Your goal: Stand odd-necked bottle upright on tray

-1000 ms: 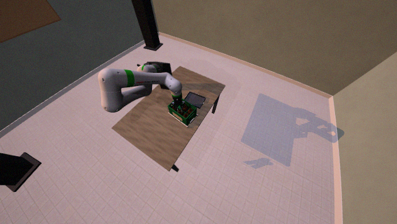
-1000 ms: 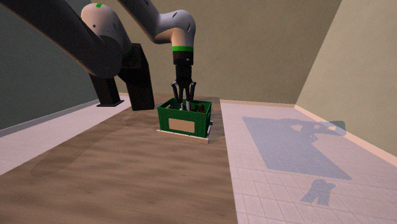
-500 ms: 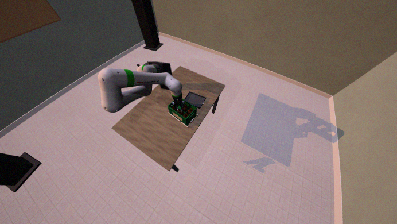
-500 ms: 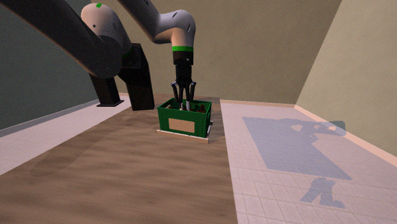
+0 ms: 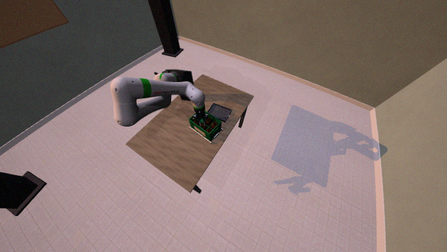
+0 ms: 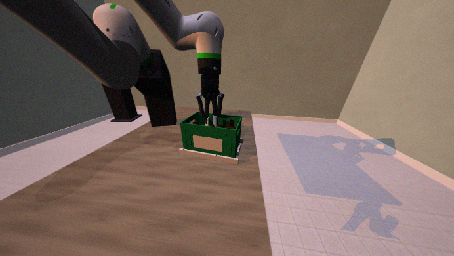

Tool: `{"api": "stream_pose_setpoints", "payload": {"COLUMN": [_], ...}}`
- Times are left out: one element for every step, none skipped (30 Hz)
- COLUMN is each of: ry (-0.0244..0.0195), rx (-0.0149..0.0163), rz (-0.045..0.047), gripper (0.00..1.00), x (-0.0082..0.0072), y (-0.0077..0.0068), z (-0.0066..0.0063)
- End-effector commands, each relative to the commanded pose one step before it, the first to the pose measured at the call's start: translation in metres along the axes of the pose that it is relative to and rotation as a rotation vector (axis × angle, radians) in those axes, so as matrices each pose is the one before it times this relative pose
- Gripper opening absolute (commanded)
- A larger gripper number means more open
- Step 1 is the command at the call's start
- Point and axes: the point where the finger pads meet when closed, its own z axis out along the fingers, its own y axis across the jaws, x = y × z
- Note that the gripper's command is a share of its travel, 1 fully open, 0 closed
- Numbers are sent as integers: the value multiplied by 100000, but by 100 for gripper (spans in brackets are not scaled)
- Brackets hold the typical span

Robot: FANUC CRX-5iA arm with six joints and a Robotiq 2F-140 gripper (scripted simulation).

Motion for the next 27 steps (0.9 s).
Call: {"api": "stream_pose_setpoints", "payload": {"ry": [32,0,0,0,0,0,0,0,0,0,0,0,0,0,0,0,0,0,0,0,0,0,0,1,0,0,0], "rx": [75,0,0,0,0,0,0,0,0,0,0,0,0,0,0,0,0,0,0,0,0,0,0,0,0,0,0], "rz": [0,0,0,0,0,0,0,0,0,0,0,0,0,0,0,0,0,0,0,0,0,0,0,0,0,0,0], "gripper": [10,10,10,10,10,10,10,10,10,10,10,10,10,10,10,10,10,10,10,10,10,10,10,10,10,10,10], "x": [13,0,0,0,0,0,0,0,0,-1,-1,-1,0,0,-2,-2,-2,-3,-3,-4,-5,-5,-5,-5,-6,-7,-7], "y": [-35,0,0,0,0,0,0,0,0,1,1,1,0,0,1,2,2,2,3,3,4,4,4,4,5,5,6], "z": [-26,0,0,0,0,0,-1,-3,-6,-9,-13,-18,0,0,-23,-28,-34,-40,-46,-52,-58,-65,-71,-77,-82,-88,-93]}}
